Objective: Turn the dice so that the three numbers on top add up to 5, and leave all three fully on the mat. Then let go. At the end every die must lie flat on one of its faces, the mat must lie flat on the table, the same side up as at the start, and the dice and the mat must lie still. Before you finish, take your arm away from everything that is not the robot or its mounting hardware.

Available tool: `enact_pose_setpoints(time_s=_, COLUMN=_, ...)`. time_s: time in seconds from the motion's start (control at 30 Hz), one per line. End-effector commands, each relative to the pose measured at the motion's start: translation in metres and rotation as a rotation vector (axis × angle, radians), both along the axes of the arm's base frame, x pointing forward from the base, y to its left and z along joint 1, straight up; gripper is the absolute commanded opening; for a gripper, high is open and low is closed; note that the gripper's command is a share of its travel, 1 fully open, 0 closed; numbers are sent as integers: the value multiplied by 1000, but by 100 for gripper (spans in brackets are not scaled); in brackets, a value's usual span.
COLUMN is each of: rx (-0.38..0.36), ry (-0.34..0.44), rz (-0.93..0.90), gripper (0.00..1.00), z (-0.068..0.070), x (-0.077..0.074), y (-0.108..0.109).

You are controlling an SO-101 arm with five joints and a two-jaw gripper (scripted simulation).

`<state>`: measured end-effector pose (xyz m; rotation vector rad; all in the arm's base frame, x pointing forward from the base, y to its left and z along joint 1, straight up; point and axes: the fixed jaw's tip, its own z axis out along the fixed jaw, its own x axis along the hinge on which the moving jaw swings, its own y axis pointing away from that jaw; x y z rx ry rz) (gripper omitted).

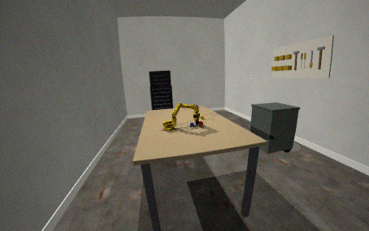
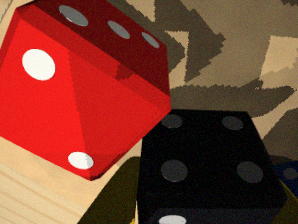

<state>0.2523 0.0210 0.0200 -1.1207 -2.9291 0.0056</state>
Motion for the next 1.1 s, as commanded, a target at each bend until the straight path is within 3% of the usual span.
enact_pose_setpoints(time_s=0.0, rx=3, ry=-40, rz=-3, gripper=0, z=6, x=5, y=-2)
enact_pose_setpoints(time_s=0.73, rx=3, ry=-40, rz=-3, gripper=0, z=0, x=5, y=-2)
enact_pose_setpoints(time_s=1.07, rx=3, ry=-40, rz=-3, gripper=16, z=0, x=5, y=-2)
